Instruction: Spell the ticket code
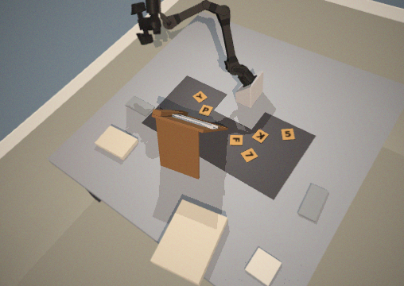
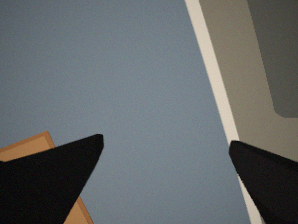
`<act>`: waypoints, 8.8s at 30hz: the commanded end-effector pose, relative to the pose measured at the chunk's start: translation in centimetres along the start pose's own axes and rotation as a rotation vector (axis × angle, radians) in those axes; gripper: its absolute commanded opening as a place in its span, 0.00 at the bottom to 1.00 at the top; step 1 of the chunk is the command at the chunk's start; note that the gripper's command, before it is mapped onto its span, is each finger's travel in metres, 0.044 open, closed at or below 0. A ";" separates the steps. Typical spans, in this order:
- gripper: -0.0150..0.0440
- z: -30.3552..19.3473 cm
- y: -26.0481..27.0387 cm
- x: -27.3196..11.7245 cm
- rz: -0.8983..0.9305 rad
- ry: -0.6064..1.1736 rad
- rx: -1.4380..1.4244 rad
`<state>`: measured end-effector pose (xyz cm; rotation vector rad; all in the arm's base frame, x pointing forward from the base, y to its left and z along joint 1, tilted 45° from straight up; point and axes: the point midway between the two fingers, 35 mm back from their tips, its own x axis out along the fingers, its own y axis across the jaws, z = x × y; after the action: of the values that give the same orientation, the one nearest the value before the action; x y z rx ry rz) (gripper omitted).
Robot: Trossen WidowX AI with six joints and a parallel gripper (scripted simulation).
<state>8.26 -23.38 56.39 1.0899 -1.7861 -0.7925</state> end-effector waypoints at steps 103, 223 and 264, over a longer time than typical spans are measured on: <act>1.00 -0.2 -20.5 -40.8 3.358 1.649 -2.032; 0.83 16.6 -37.3 -16.8 -1.109 0.626 -1.511; 0.83 17.2 -39.0 -15.9 -1.108 0.626 -1.511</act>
<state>10.05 -23.75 11.15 0.9011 0.2951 -1.7052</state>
